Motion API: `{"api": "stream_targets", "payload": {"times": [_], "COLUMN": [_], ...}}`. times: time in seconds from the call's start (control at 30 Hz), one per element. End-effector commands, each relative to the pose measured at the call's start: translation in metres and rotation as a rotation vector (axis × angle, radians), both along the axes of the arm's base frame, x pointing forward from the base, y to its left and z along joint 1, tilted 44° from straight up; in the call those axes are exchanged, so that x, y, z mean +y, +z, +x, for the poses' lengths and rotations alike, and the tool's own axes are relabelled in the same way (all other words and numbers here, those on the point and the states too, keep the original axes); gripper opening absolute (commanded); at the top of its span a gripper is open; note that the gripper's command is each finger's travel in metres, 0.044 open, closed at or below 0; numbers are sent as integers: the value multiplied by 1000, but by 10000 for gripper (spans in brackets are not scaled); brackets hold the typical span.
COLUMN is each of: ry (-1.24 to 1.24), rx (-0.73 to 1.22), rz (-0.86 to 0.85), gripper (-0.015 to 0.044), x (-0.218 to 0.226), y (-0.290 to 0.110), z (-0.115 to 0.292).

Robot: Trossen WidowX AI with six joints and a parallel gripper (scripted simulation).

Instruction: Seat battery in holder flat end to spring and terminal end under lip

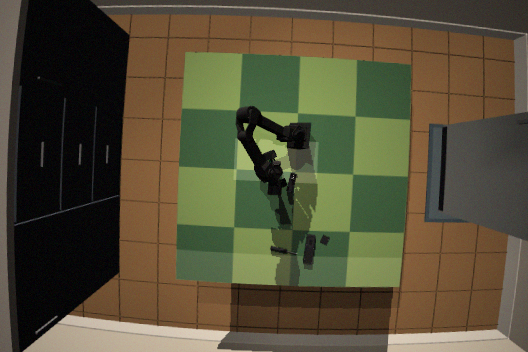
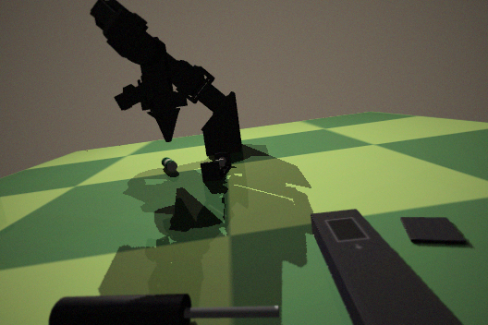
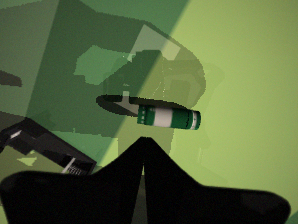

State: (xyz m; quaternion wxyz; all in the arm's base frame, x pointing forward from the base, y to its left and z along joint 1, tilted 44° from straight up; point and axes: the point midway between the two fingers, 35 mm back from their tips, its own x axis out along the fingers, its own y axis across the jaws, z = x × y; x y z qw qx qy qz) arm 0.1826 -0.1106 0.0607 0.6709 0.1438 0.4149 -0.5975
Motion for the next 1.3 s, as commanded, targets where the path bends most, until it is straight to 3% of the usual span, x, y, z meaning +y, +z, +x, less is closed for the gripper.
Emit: {"api": "stream_targets", "payload": {"times": [0.0,0.17,0.6,0.63,0.9,1.07,1.27], "ry": [2,3,6,-12,-714,-1126,-1141], "rx": [-15,-11,-3,-19,-680,-1072,-1088], "rz": [6,-3,-9,-10,-52,-89,-91], "gripper": [0,0,0,26,236,238,238], "x": [18,37,36,35,3,-16,-17], "y": [20,43,41,41,14,1,0], "z": [5,2,1,0,-12,-23,-23]}}
